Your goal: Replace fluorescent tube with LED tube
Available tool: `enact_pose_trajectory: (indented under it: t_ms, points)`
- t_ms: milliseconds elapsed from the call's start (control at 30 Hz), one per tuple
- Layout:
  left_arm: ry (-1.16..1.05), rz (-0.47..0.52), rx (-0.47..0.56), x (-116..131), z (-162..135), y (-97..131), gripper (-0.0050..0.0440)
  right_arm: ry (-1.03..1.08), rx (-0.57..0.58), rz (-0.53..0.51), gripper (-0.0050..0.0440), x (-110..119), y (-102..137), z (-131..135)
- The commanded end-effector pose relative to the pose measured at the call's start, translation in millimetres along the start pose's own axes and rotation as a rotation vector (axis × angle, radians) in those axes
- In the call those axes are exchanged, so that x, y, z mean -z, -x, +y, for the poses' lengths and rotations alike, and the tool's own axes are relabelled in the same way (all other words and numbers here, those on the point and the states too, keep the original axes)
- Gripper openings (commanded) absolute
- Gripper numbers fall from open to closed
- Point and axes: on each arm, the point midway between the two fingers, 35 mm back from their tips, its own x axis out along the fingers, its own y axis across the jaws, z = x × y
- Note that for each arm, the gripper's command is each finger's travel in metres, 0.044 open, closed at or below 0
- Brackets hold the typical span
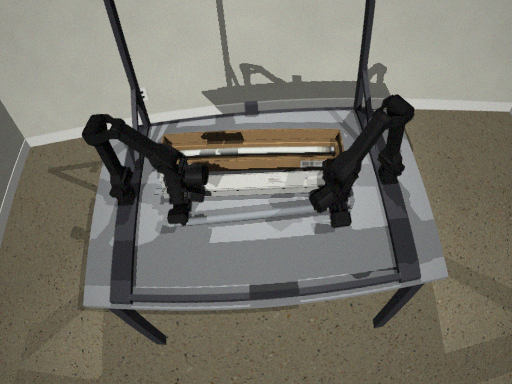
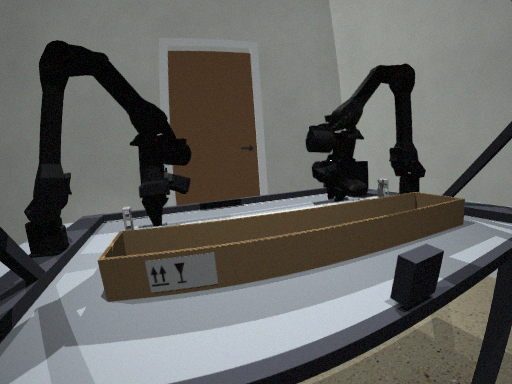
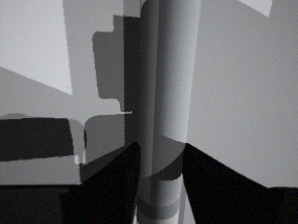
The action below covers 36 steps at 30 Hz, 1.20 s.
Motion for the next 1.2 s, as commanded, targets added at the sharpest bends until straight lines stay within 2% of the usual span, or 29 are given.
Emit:
enact_pose_trajectory:
  t_ms: [0, 100, 233, 300, 433, 467, 567, 733, 800, 867, 1000, 1167]
  points:
    - [-0.007, -0.025, -0.01, -4.0, 0.7, 8.8, 0.017, -0.014, 0.01, -0.027, 0.0073, -5.4, 8.1, -5.0]
    - [-0.01, -0.034, -0.015, -5.2, 1.5, 19.4, 0.023, -0.014, 0.01, -0.027, 0.0073, -5.4, 8.1, -5.0]
    - [-0.012, -0.041, -0.023, -5.5, 2.2, 47.6, 0.023, -0.014, 0.01, -0.027, 0.0073, -5.4, 8.1, -5.0]
    - [-0.012, -0.041, -0.023, -5.5, 2.2, 47.6, 0.023, -0.014, 0.01, -0.027, 0.0073, -5.4, 8.1, -5.0]
    - [-0.011, -0.036, -0.032, -4.4, 0.9, 74.3, 0.023, -0.014, 0.01, -0.027, 0.0073, -5.4, 8.1, -5.0]
    - [-0.01, -0.031, -0.041, -4.5, -0.2, 74.7, 0.023, -0.014, 0.01, -0.027, 0.0073, -5.4, 8.1, -5.0]
    - [-0.007, 0.0, -0.088, -2.8, -5.4, 68.2, 0.023, -0.014, 0.01, -0.027, 0.0073, -5.4, 8.1, -5.0]
    - [-0.002, 0.046, -0.269, -1.0, -17.3, 47.7, 0.023, -0.014, 0.01, -0.027, 0.0073, -5.4, 8.1, -5.0]
    - [0.0, 0.041, -0.366, -1.5, -22.7, 39.7, 0.023, -0.014, 0.01, -0.027, 0.0073, -5.4, 8.1, -5.0]
    - [0.0, 0.041, -0.366, -1.5, -22.7, 39.7, 0.023, -0.014, 0.01, -0.027, 0.0073, -5.4, 8.1, -5.0]
    - [0.004, -0.005, -0.531, -2.6, -32.0, 27.7, 0.023, -0.014, 0.01, -0.027, 0.0073, -5.4, 8.1, -5.0]
    - [0.004, -0.013, -0.58, -2.1, -28.6, 13.9, 0.023, -0.014, 0.01, -0.027, 0.0073, -5.4, 8.1, -5.0]
